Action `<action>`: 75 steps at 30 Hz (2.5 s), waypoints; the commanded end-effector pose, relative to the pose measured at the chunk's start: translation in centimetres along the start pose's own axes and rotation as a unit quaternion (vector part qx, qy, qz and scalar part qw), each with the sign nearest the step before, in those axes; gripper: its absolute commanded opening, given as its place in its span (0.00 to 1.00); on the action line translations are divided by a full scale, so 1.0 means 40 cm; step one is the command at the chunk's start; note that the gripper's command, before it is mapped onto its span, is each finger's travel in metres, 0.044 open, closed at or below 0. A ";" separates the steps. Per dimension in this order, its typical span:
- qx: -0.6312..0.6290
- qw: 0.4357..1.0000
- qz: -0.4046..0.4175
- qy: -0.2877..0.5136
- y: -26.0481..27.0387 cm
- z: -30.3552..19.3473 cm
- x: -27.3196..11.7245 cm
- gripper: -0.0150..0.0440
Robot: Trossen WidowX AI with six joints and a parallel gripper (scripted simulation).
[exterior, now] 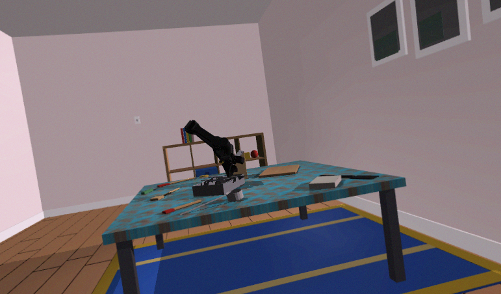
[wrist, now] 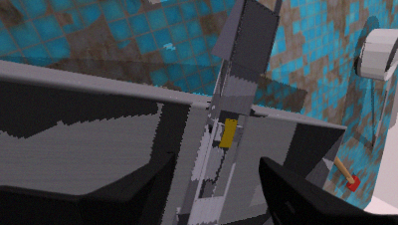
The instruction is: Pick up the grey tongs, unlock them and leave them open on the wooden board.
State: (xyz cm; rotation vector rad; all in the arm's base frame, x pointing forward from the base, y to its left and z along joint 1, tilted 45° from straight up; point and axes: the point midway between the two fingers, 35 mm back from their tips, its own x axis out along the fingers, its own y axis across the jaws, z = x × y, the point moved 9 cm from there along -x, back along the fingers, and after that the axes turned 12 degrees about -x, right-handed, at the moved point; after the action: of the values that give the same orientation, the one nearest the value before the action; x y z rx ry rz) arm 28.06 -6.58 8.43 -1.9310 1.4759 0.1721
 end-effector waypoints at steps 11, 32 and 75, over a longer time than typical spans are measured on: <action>-0.002 1.000 -0.004 0.000 0.003 -0.003 0.057 0.69; -0.001 1.000 -0.003 0.004 0.007 -0.006 0.074 0.37; 0.033 0.997 0.062 -0.025 -0.131 -0.017 -0.074 0.00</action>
State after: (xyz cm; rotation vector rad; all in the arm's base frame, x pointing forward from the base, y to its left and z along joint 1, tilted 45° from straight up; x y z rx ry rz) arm 30.98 -4.10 12.53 -1.8115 1.5409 0.2152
